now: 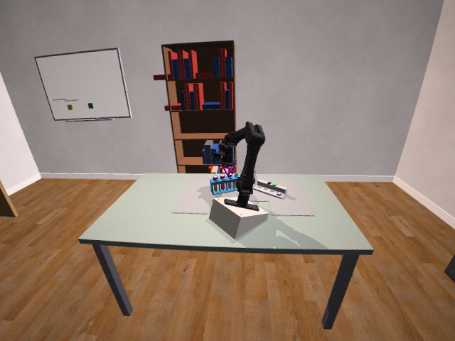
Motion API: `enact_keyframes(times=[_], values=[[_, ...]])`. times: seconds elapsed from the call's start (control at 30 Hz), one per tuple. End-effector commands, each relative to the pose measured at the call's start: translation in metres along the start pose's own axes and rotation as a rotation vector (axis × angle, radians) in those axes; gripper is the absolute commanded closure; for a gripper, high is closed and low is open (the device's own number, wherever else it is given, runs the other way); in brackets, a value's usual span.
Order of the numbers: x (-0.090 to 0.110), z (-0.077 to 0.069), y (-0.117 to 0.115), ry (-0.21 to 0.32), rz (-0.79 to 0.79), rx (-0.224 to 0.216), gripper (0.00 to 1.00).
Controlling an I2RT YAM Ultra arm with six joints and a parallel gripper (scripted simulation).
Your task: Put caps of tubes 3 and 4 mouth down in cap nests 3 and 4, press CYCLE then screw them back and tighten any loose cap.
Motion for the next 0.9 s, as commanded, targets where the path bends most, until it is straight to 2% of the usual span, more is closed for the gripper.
enact_keyframes(times=[0.0,0.27,0.5,0.87], values=[[-0.0012,-0.0025,-0.0012,-0.009,0.000,0.007,0.51],[-0.0012,-0.0025,-0.0012,-0.009,0.000,0.007,0.51],[-0.0011,0.0011,-0.0013,-0.010,0.262,0.005,0.51],[-0.0012,0.0052,-0.0013,-0.010,0.262,0.005,0.51]])
Point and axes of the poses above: the point where the finger pads meet when closed, its own z axis out along the fingers, its own y axis across the jaws, x = y × z, the point moved 1 cm from there along -z, back along the fingers, and after that the axes turned 8 degrees about -z, right-handed, at the moved point
